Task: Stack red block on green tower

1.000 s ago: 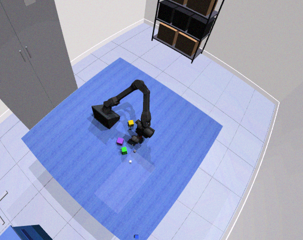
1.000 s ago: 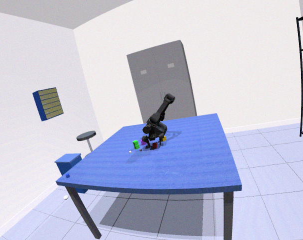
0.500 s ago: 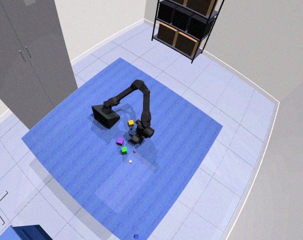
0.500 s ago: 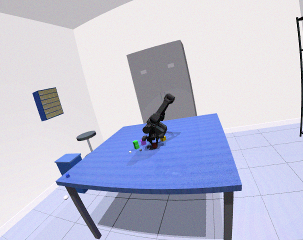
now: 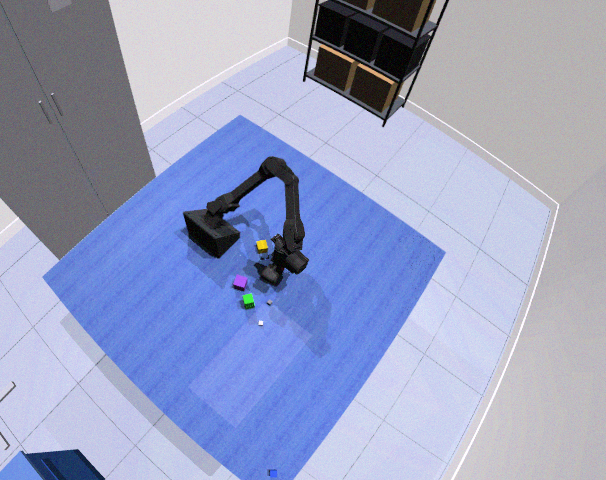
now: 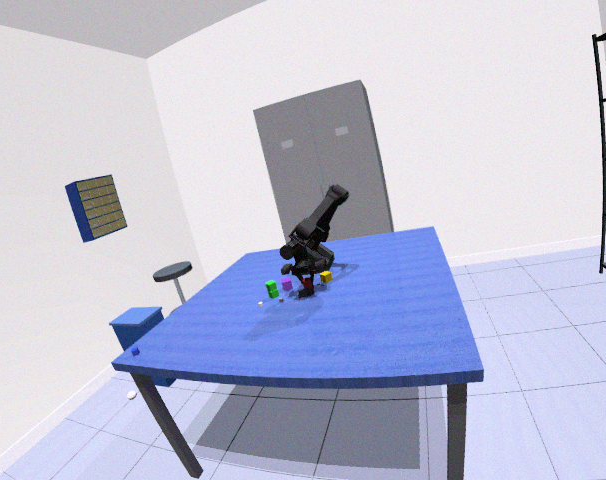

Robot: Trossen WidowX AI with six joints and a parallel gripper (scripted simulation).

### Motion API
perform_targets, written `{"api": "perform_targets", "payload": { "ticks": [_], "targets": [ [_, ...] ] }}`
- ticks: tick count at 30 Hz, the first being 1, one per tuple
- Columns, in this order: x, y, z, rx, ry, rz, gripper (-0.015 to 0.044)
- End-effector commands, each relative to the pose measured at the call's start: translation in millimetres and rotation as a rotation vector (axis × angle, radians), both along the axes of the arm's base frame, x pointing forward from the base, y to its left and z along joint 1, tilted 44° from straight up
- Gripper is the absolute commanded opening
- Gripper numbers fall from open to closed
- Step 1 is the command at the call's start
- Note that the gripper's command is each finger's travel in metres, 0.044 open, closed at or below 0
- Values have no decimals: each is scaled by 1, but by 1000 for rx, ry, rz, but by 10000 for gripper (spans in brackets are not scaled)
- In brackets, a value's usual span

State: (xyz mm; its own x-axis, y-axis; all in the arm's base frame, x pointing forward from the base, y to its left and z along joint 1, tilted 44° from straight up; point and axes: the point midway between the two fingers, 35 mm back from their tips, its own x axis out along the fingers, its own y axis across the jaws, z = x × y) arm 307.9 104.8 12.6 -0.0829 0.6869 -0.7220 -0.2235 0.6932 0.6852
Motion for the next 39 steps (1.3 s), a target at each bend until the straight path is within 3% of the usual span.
{"api": "perform_targets", "payload": {
  "ticks": [1, 11, 19, 39],
  "targets": [
    [3, -13, 16, -4, -16, 3, 0],
    [7, -52, 57, -6, -16, 3, 0],
    [9, -56, 57, -7, -16, 3, 0],
    [26, -143, -19, -16, -38, -1, 0]
  ]
}}
